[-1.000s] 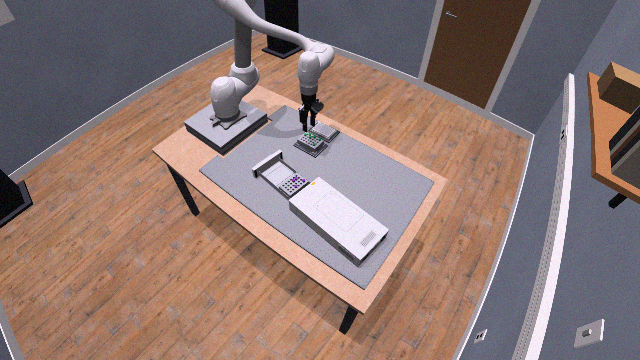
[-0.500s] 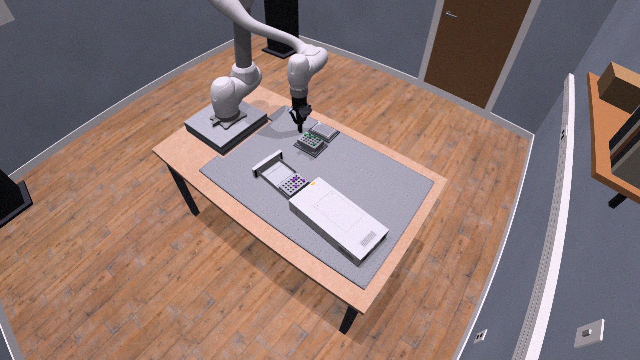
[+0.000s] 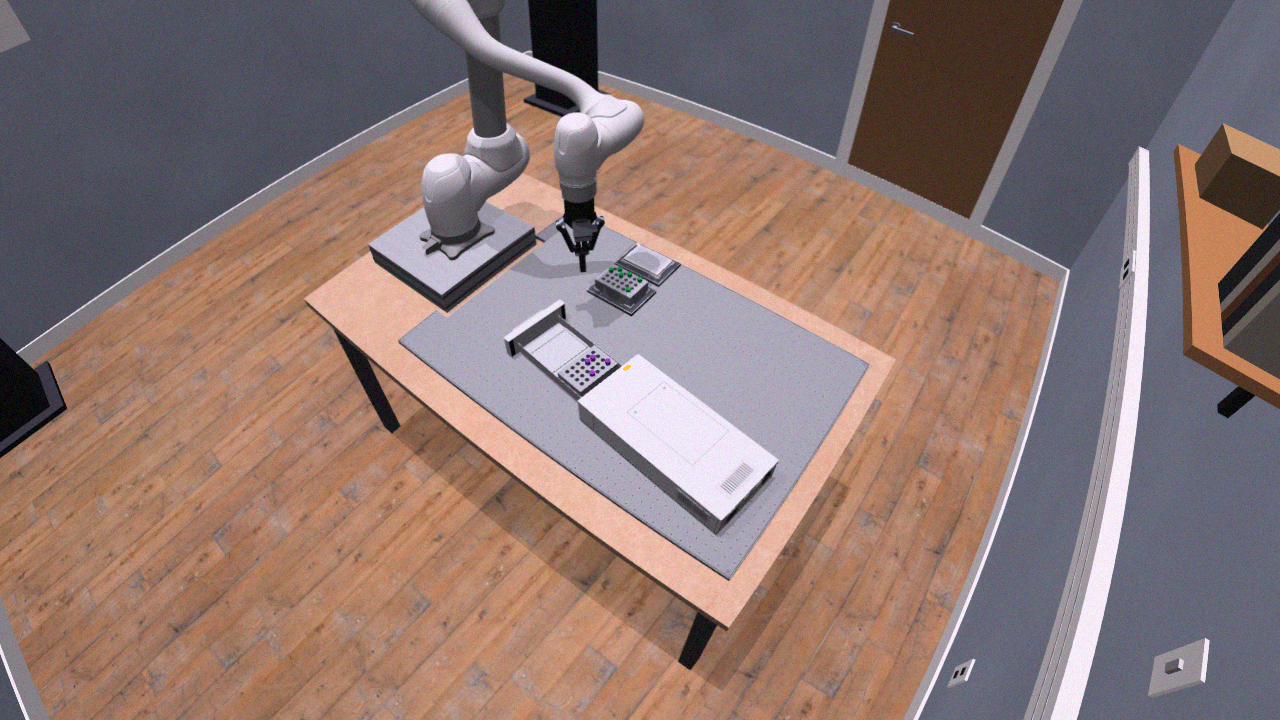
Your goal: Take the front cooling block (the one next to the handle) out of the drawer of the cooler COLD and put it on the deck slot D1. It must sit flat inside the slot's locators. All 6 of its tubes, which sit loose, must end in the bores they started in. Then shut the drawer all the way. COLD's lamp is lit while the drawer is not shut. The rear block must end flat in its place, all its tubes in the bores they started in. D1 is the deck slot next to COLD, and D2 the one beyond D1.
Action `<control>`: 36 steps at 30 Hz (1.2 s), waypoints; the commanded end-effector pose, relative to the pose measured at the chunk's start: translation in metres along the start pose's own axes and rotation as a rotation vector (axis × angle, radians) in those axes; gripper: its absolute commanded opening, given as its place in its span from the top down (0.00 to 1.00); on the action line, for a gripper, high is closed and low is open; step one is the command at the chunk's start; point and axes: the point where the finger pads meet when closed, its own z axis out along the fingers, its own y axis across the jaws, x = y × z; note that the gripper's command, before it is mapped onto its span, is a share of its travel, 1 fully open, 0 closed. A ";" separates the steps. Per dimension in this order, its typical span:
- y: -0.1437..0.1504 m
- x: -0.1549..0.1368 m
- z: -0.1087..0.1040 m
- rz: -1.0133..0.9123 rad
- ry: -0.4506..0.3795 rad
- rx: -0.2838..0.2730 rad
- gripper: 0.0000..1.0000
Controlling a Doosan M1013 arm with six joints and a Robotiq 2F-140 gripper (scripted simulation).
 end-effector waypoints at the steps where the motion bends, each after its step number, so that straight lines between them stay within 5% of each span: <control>1: 0.013 0.004 0.000 0.093 0.002 0.000 0.90; 36: 0.133 0.034 0.006 0.920 0.002 0.001 0.90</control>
